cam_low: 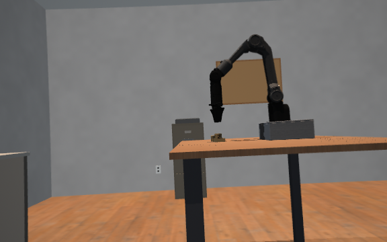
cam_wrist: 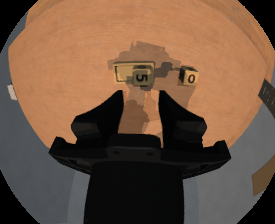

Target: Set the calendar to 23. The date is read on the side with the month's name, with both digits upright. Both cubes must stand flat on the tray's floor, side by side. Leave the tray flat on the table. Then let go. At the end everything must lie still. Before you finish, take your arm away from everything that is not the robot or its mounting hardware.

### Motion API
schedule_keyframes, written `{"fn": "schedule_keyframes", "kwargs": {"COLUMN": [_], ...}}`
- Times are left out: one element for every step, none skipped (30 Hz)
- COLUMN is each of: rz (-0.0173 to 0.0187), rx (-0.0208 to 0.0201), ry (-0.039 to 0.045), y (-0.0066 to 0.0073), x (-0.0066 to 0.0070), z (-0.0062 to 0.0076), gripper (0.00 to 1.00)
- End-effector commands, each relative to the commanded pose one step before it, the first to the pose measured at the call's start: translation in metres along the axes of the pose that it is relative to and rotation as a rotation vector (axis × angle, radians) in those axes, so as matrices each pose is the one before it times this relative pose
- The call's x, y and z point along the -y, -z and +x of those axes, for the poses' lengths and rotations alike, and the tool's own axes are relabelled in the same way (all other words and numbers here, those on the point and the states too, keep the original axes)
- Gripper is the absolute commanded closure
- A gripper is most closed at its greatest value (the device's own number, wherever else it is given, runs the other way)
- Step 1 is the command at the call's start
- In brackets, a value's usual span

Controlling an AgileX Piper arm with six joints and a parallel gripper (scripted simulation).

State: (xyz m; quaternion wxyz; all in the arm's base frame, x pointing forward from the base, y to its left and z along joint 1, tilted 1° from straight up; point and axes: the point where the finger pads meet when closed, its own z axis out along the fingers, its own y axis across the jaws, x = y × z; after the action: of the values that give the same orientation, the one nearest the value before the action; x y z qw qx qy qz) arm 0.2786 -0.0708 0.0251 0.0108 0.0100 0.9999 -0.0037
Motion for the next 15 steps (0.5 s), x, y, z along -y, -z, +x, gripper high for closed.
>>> {"fn": "schedule_keyframes", "kwargs": {"rz": [0.00072, -0.00001, 0.0, 0.0, -0.00033, 0.00032, 0.0, -0.00003, -0.00054, -0.00023, 0.00002, 0.0, 0.0, 0.0, 0.0], "rx": [0.00506, 0.0, 0.0, 0.0, -0.00142, 0.00143, 0.0, -0.00014, -0.00234, -0.001, 0.00011, 0.0, 0.0, 0.0, 0.0], "ry": [-0.00038, 0.00001, 0.0, 0.0, 0.00001, 0.0, 0.0, 0.0, 0.0, 0.0, 0.0, 0.0, 0.0, 0.0, 0.0], "y": [0.00856, 0.00256, 0.0, 0.0, 0.00157, 0.00186, 0.00095, 0.00048, -0.00046, -0.00047, -0.00005, 0.0, 0.0, 0.0, 0.0], "x": [0.00037, -0.00001, 0.0, 0.0, -0.00003, 0.00003, 0.0, 0.0, -0.00008, -0.00006, -0.00001, 0.0, 0.0, 0.0, 0.0], "z": [-0.00143, 0.00001, 0.0, 0.0, 0.00012, -0.00013, 0.0, 0.00002, 0.00033, 0.00024, 0.00002, 0.0, 0.0, 0.0, 0.0], "gripper": [0.39, 0.39, 0.39, 0.39, 0.39, 0.39, 0.39, 0.39, 0.39, 0.39, 0.0, 0.0, 0.0, 0.0, 0.0]}}
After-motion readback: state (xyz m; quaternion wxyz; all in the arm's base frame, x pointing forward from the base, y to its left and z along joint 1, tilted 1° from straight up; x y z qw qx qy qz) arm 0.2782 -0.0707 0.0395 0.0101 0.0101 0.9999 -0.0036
